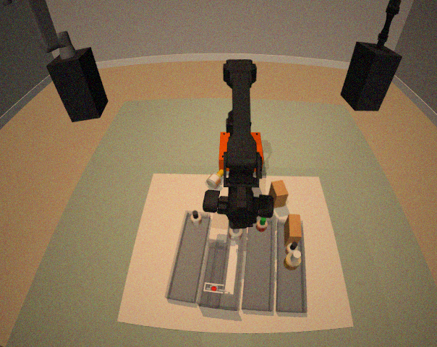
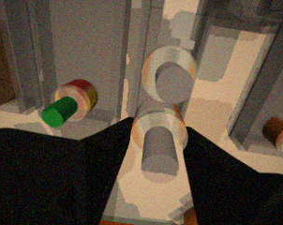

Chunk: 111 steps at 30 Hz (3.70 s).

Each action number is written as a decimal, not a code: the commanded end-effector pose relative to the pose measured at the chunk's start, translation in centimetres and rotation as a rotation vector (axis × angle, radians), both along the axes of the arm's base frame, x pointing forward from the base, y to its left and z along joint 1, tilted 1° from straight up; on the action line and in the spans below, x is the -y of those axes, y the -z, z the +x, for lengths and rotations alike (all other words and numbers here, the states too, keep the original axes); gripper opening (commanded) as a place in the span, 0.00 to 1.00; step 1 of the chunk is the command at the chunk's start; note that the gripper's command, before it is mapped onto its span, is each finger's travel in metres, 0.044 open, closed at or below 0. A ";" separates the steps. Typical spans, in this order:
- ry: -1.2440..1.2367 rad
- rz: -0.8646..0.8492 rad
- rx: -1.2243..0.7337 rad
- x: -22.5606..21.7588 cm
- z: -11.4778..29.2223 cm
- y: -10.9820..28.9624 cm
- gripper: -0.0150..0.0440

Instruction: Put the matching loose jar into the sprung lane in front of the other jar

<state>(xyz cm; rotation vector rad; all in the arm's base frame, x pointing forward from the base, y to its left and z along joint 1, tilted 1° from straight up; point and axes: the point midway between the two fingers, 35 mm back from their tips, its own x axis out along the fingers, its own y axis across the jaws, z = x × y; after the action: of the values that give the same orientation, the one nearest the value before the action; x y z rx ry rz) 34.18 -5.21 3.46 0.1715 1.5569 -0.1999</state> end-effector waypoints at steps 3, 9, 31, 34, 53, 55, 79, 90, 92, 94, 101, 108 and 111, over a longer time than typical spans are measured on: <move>-0.005 -0.006 0.023 0.2 0.6 -0.2 0.25; -0.005 -0.006 0.023 0.2 0.6 -0.2 0.25; -0.005 -0.007 0.024 0.2 0.9 -0.2 0.25; -0.005 -0.007 0.024 0.2 0.9 -0.1 0.25; -0.005 -0.007 0.024 0.3 0.9 0.6 0.25; -0.005 -0.007 0.024 0.3 0.9 0.6 0.25; -0.005 -0.007 0.024 0.3 0.9 1.5 0.25; -0.005 -0.007 0.024 0.3 0.9 1.9 0.25; -0.005 -0.007 0.024 0.3 0.9 1.9 0.25; -0.005 -0.007 0.024 0.3 0.9 2.0 0.25; -0.005 -0.007 0.023 0.3 0.9 2.2 0.25; -0.005 -0.007 0.023 0.2 0.8 2.2 0.25; -0.005 -0.007 0.023 0.2 0.7 2.2 0.25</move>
<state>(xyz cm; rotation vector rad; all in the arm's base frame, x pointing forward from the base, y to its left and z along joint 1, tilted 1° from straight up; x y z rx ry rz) 34.39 -5.27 1.18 0.1705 1.5566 -0.1989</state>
